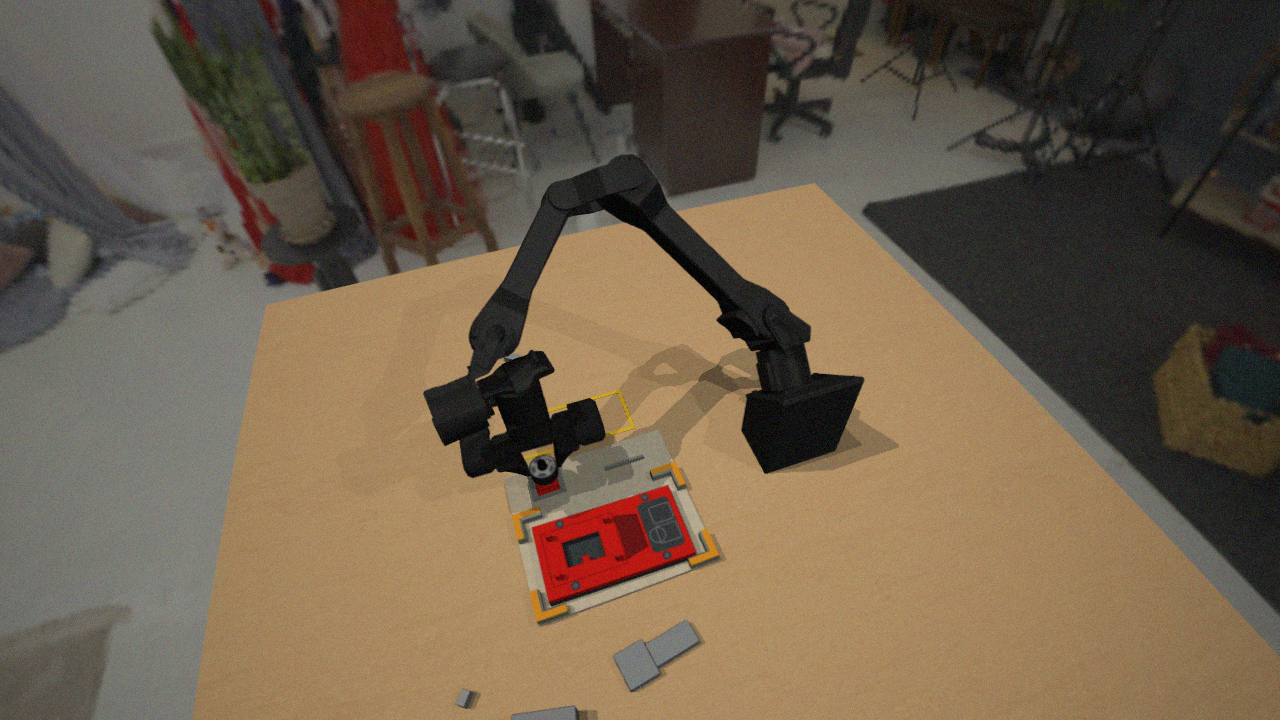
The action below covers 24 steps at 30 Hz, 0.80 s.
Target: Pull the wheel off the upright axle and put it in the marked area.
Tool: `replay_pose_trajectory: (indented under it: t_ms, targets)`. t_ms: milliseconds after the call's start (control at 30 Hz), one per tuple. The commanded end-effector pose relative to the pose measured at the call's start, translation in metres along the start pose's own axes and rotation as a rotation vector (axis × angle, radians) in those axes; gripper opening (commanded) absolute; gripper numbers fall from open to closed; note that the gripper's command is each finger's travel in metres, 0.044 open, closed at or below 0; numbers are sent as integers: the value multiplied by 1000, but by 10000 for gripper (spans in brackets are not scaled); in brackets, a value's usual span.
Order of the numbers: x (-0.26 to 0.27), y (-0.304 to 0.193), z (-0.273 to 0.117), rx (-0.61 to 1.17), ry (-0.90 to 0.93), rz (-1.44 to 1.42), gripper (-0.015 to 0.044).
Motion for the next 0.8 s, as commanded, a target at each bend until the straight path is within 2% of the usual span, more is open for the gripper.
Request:
replay_pose_trajectory:
  t_ms: [0, 767]
  targets:
    - [2, 0, -3, 2, 4, 5, 0]
    - [2, 0, -11, 1, 6, 3, 0]
Point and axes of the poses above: the point midway between the two fingers, 35 mm back from their tips, its own z axis out along the fingers, its own x axis across the jaws, y = z × x, the point moved 2 cm from there along -z, back along the fingers, and after that the axes turned 3 degrees about z, right-handed, at the moved point
